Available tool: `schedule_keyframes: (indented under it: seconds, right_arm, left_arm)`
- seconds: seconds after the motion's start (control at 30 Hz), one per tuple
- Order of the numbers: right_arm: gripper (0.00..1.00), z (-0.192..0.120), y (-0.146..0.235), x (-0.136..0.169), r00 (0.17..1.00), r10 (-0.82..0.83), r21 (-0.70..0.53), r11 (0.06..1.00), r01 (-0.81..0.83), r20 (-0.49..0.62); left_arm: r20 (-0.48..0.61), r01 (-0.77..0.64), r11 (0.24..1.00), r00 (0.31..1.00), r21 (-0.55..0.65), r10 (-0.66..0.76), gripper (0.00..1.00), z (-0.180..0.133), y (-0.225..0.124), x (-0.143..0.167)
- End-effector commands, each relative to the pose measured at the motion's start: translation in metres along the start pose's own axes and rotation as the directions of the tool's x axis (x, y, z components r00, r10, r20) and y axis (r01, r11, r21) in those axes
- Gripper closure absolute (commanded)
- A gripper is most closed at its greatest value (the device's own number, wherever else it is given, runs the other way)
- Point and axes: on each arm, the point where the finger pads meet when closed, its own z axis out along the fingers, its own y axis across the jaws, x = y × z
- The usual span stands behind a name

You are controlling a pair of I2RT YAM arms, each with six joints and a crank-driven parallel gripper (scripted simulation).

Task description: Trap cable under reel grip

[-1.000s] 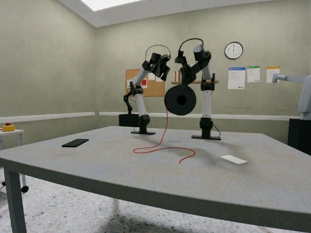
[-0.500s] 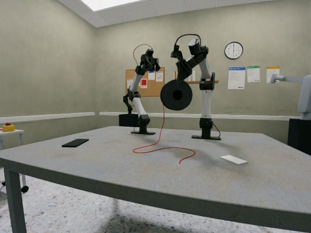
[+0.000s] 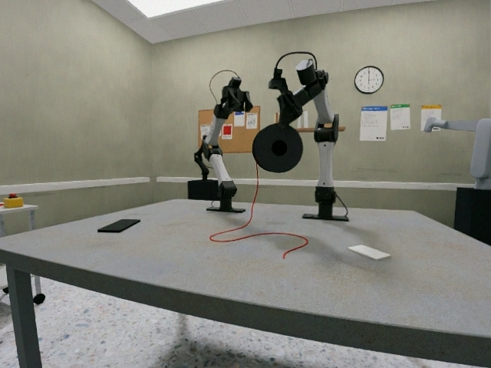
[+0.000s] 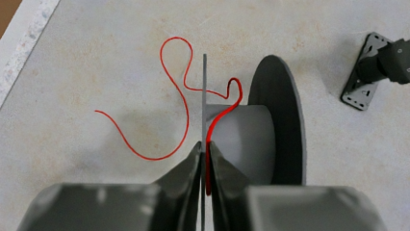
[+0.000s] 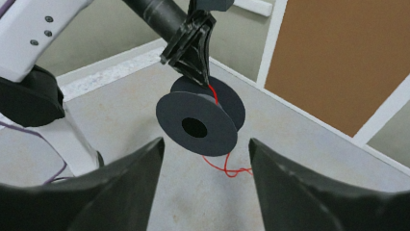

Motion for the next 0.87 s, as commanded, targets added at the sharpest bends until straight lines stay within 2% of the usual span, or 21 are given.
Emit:
schedule_keyframes:
  seconds: [0.0, 0.83]
  right_arm:
    - [0.31, 0.0040, 0.0009, -0.0075, 1.000, 0.008, -0.004, 1.000, -0.008, 0.025]
    - [0.31, 0.0040, 0.0009, -0.0075, 1.000, 0.008, -0.004, 1.000, -0.008, 0.025]
  left_arm:
    - [0.038, -0.018, 1.000, 0.999, -0.009, 0.019, 1.00, -0.0104, -0.0078, -0.0134]
    - [0.046, -0.026, 1.000, 0.999, -0.016, 0.026, 1.00, -0.0105, -0.0060, -0.0155]
